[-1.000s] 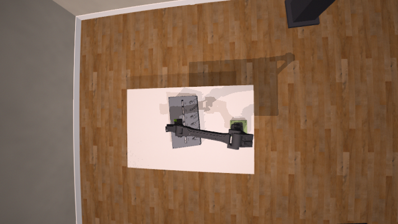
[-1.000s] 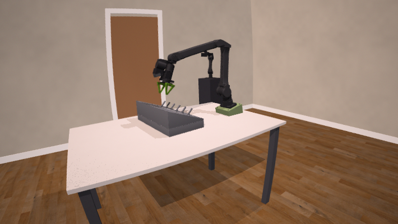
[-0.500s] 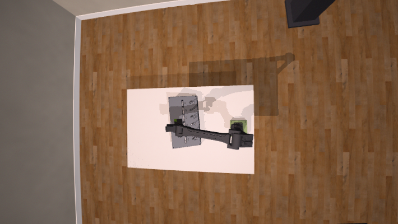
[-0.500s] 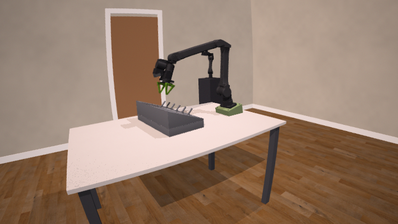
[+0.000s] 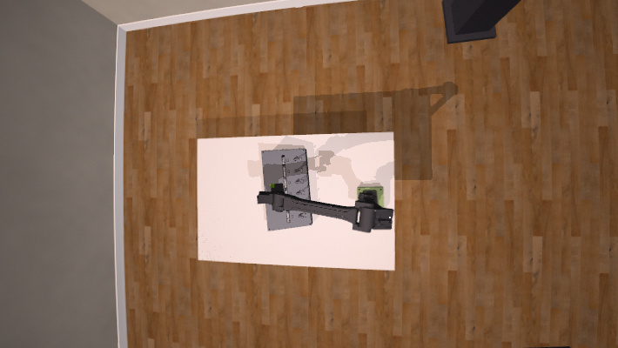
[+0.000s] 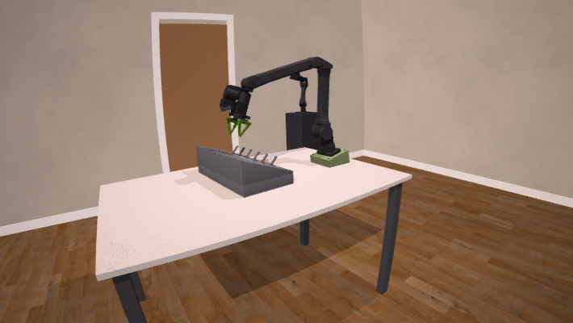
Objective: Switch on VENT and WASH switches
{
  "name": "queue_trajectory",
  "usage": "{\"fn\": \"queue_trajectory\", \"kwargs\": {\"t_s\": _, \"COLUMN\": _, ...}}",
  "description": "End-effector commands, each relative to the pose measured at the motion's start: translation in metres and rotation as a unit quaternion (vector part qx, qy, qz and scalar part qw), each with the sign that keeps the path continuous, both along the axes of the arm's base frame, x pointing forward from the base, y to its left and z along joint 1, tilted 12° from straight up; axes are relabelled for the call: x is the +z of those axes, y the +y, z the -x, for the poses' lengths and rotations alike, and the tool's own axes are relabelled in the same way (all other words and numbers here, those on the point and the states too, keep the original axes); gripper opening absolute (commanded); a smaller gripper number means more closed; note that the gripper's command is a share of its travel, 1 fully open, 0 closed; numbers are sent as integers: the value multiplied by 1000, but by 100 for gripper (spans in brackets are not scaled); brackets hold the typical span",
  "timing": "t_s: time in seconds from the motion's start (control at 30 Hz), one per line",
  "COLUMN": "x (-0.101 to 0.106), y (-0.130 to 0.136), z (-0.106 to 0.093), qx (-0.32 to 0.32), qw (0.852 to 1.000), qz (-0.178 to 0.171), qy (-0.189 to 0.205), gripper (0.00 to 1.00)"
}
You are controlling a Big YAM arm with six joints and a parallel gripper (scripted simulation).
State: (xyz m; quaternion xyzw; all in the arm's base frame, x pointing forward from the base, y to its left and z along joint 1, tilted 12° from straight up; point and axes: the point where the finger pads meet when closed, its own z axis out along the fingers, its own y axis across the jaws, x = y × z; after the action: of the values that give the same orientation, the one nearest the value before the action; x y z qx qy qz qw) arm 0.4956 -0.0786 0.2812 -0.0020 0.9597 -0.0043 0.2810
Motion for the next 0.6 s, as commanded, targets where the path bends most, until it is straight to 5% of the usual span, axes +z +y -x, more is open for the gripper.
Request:
{"fn": "queue_trajectory", "kwargs": {"t_s": 0.0, "x": 31, "y": -14, "z": -15, "qx": 0, "qw": 1000, "qz": 9, "qy": -25, "gripper": 100}}
{"fn": "queue_trajectory", "kwargs": {"t_s": 0.57, "x": 31, "y": -66, "z": -14, "qx": 0, "qw": 1000, "qz": 12, "qy": -24, "gripper": 100}}
